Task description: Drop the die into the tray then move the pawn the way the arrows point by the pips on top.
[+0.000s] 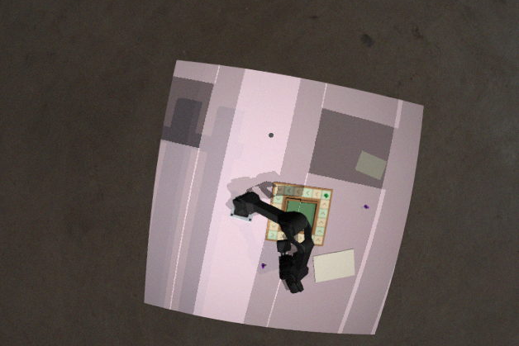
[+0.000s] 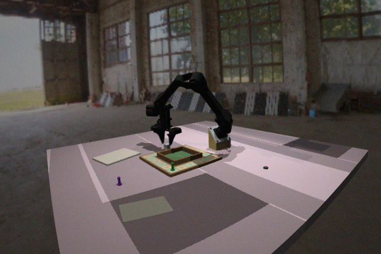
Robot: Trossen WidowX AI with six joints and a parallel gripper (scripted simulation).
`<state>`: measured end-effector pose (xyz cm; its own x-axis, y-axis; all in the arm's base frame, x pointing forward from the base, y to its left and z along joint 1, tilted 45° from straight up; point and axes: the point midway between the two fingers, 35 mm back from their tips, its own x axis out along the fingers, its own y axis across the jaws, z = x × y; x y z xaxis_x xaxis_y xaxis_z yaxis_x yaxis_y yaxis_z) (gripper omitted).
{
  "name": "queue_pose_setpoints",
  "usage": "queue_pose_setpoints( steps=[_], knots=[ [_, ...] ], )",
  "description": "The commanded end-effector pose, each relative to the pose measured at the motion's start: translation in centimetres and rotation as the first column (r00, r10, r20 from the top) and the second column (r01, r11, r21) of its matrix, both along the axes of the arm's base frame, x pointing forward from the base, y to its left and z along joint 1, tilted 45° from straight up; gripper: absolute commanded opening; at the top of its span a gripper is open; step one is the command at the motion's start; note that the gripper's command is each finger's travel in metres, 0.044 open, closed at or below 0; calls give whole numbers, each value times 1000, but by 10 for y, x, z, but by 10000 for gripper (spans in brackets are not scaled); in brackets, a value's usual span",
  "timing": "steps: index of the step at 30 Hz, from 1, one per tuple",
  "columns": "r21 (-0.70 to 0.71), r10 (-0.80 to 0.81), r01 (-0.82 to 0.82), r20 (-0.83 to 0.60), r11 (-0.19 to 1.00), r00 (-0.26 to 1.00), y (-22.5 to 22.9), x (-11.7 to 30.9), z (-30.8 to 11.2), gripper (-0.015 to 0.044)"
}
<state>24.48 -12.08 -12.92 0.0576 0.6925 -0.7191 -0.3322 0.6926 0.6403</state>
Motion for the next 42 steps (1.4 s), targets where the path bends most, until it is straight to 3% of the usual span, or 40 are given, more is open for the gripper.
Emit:
queue_pose_setpoints(
  steps=[1,8,14,21,24,38,42],
  knots=[
    [6,-6,6,-5,1000,1000,5,-1,-4,275],
    [6,-6,6,-4,1000,1000,11,0,-10,275],
    [6,-6,6,-4,1000,1000,11,0,-10,117],
    [6,-6,6,-4,1000,1000,11,0,-10,71],
    [5,-6,6,-4,1000,1000,7,0,-7,0],
    [1,-6,6,-8,1000,1000,-67,-13,77,0],
    [2,-6,6,-8,1000,1000,-70,-14,81,0]
  ],
)
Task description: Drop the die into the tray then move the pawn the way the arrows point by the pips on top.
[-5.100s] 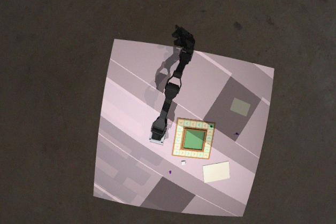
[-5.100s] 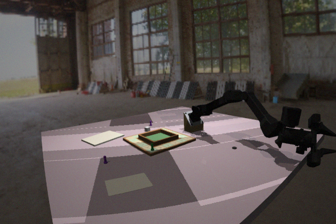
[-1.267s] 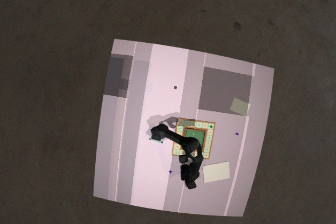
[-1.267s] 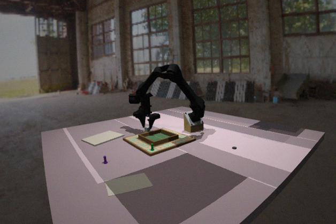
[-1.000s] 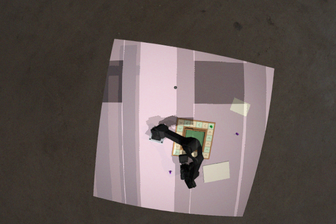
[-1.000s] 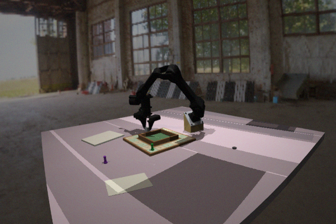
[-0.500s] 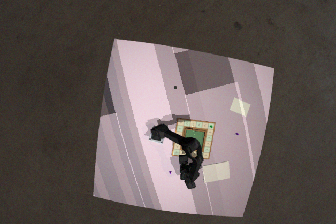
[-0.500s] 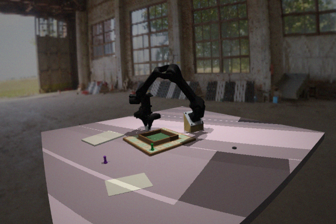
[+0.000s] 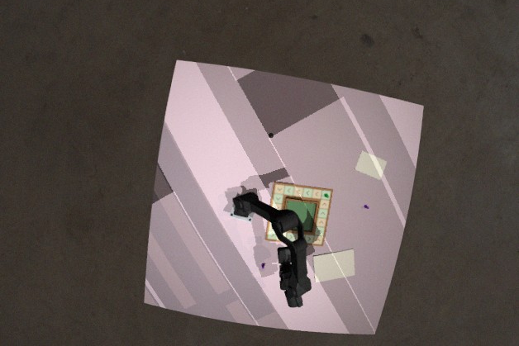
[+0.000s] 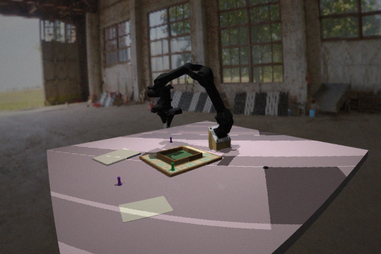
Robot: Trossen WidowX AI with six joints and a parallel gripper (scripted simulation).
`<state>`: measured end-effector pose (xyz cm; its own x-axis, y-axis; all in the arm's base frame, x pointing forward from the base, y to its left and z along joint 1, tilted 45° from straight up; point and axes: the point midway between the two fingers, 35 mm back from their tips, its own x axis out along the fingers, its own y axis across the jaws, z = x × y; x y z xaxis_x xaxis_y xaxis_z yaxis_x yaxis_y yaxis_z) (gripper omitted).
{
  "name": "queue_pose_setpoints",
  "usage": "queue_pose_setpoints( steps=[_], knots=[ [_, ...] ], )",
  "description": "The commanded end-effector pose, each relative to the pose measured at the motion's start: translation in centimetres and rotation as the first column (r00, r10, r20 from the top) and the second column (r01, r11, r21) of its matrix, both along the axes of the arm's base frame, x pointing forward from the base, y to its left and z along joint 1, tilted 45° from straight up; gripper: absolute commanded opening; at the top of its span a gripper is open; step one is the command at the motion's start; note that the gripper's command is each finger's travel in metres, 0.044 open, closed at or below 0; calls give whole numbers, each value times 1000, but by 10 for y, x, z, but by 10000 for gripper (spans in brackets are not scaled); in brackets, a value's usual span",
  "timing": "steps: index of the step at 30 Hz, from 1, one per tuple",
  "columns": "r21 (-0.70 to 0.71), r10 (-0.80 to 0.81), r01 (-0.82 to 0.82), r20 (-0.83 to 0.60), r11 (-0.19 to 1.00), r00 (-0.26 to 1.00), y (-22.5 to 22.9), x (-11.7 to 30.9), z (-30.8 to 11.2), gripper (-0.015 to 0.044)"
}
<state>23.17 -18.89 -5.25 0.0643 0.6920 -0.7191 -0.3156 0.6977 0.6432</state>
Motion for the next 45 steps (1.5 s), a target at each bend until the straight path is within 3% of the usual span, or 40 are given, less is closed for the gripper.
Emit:
queue_pose_setpoints(
  steps=[1,21,45],
  knots=[
    [1,8,-8,-4,1000,1000,-2,-1,5,0],
    [-50,-362,370,-361,928,859,41,24,38,0],
    [-265,-646,696,-670,667,364,102,40,76,0]
  ],
)
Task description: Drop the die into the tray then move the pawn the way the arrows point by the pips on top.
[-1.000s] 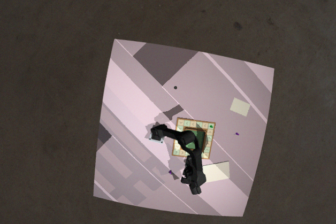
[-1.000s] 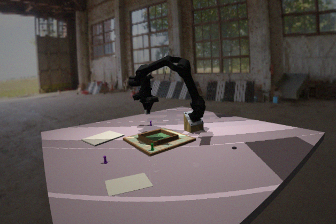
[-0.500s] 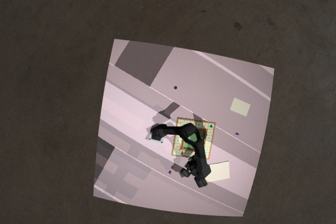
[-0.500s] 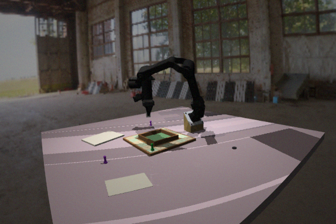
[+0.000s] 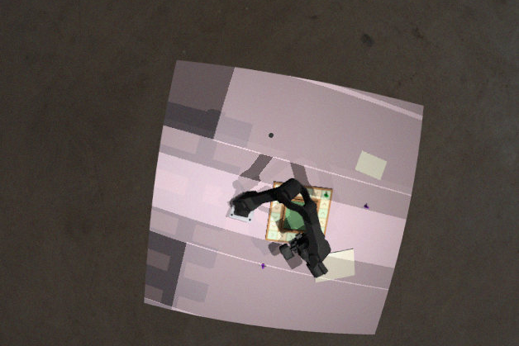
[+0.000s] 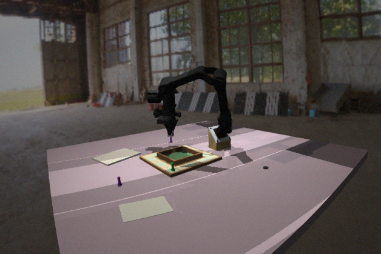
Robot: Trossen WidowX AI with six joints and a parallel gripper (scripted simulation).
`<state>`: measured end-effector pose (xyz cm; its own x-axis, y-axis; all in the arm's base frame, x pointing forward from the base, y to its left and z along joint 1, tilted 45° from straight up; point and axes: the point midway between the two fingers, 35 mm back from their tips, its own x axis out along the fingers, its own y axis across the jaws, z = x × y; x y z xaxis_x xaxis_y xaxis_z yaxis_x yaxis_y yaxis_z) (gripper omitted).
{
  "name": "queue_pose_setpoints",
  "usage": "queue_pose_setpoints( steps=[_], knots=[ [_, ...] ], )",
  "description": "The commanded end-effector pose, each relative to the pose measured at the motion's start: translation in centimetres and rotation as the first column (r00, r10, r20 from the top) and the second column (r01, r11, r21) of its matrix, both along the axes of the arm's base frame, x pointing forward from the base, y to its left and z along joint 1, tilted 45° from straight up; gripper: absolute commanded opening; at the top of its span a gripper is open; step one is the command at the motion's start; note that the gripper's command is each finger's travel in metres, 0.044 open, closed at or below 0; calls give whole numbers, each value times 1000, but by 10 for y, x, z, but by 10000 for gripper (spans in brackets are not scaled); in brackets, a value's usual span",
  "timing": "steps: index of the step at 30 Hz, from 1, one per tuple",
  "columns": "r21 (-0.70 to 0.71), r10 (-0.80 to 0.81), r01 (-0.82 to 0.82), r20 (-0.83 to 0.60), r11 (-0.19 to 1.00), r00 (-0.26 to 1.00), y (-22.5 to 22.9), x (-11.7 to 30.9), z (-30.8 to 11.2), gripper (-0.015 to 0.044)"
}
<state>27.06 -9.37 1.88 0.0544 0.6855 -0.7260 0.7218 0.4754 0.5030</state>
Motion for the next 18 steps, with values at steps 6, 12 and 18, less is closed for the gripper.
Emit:
queue_pose_setpoints(
  steps=[6,12,18],
  knots=[
    [5,-171,174,-158,985,972,22,2,14,0],
    [-6,-280,289,-270,957,921,38,2,22,0],
    [-29,-377,396,-378,918,846,54,1,30,0]
  ],
)
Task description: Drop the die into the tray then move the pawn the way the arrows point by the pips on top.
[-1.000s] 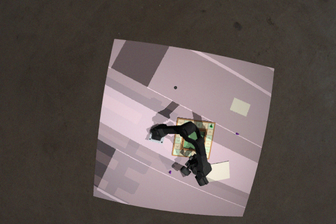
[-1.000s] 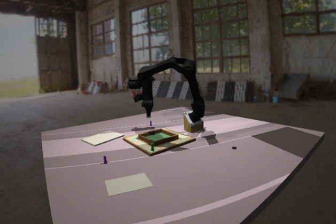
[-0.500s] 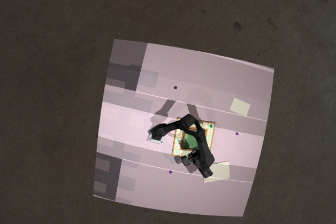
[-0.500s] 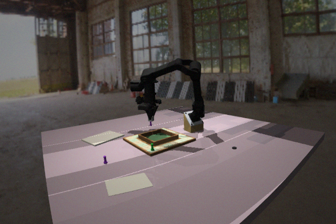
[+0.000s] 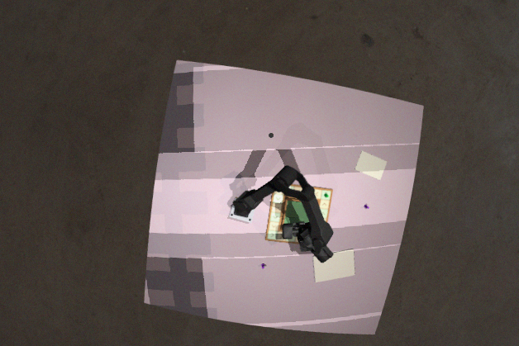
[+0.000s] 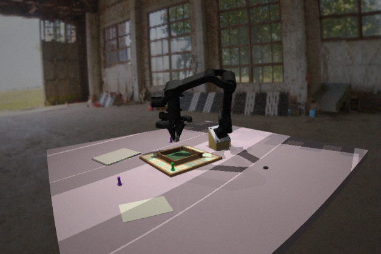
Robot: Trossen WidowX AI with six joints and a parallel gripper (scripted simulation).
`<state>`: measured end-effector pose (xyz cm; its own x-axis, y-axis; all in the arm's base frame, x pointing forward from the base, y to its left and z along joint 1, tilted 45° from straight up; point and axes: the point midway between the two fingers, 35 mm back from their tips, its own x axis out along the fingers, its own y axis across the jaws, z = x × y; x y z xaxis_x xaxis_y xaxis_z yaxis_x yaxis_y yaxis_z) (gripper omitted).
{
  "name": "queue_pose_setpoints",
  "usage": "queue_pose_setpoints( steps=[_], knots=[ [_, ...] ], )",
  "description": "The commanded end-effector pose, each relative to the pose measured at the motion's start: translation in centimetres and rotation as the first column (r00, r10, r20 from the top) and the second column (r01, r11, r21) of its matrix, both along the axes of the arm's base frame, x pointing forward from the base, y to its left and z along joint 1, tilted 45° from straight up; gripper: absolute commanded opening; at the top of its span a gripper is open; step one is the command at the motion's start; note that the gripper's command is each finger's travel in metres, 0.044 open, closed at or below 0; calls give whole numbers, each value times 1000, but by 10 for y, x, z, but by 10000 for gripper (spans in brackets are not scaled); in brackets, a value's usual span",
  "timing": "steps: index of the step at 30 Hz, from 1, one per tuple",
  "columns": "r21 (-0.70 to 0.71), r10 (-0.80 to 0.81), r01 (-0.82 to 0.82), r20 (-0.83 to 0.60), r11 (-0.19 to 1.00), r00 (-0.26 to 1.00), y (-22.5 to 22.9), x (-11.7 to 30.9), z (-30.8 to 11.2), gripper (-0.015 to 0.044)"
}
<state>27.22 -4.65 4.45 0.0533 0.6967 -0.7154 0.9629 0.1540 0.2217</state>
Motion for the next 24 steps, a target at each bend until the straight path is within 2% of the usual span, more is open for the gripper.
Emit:
queue_pose_setpoints(
  steps=[1,5,11,17,24],
  knots=[
    [8,-71,72,-65,997,995,9,-1,6,0],
    [11,-134,136,-130,991,983,18,-2,10,0],
    [-9,-133,133,-138,991,981,19,-3,9,0],
    [-197,-123,90,-165,976,979,24,-9,2,0],
    [-416,-151,76,-151,906,977,26,-13,-4,0]
  ],
)
